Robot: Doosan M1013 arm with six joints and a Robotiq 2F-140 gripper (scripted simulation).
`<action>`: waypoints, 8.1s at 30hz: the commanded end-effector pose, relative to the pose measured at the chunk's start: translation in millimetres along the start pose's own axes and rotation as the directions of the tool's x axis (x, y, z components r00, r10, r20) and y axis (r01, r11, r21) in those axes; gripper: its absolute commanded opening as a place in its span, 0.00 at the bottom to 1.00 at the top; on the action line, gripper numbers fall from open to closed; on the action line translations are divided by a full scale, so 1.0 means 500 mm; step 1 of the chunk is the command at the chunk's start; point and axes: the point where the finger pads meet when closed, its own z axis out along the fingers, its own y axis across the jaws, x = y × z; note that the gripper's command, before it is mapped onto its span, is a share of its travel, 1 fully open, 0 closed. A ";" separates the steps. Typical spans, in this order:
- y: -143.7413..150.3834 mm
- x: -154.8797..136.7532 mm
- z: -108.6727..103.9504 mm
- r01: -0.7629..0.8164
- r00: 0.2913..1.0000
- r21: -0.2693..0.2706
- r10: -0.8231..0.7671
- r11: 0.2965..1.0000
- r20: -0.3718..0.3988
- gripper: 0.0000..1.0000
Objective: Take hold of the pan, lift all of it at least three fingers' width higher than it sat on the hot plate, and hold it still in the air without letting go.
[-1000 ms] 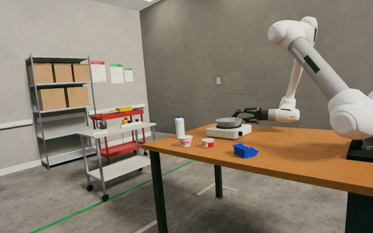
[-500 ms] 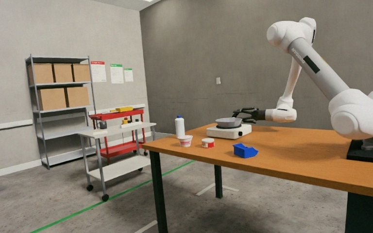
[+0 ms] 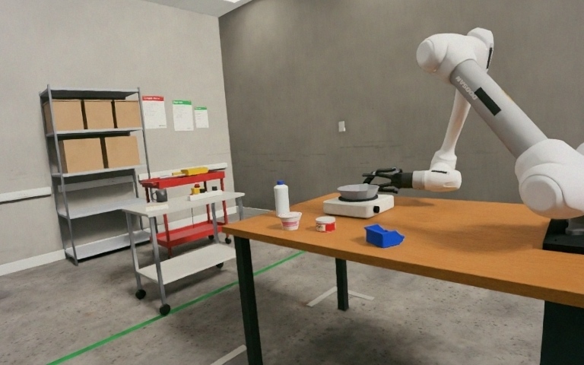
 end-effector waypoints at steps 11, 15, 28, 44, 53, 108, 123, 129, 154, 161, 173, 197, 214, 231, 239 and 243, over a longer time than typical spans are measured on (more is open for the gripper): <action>0.001 0.005 0.015 -0.006 1.000 -0.003 0.006 1.000 -0.006 0.41; 0.001 0.005 0.015 -0.006 1.000 -0.004 0.006 1.000 -0.007 0.41; 0.001 0.005 0.015 -0.006 1.000 -0.003 0.006 1.000 -0.007 0.41; 0.000 0.005 0.015 -0.006 1.000 -0.003 0.006 1.000 -0.007 0.10; 0.000 0.005 0.015 -0.006 1.000 -0.003 0.006 1.000 -0.007 0.10; -0.032 0.006 0.013 -0.004 1.000 -0.003 0.004 1.000 0.000 0.10; -0.065 0.013 0.012 -0.004 1.000 -0.005 0.004 1.000 0.001 0.10; -0.085 0.018 0.012 -0.004 1.000 -0.005 0.004 1.000 0.001 0.10; -0.166 0.037 0.013 -0.002 1.000 -0.003 0.002 1.000 0.000 0.10; -0.194 0.045 0.015 -0.001 1.000 -0.002 0.001 1.000 -0.001 0.10; -0.228 0.053 0.015 -0.001 1.000 -0.001 0.001 1.000 -0.002 0.10; -0.274 0.064 0.015 -0.001 1.000 0.001 0.001 1.000 -0.003 0.10; -0.281 0.065 0.015 -0.002 1.000 0.002 0.002 1.000 -0.003 0.10; -0.281 0.065 0.015 -0.002 1.000 0.002 0.002 1.000 -0.003 0.10; -0.281 0.065 0.015 -0.002 1.000 0.002 0.002 1.000 -0.003 0.10; -0.281 0.065 0.015 -0.002 1.000 0.002 0.002 1.000 -0.003 0.10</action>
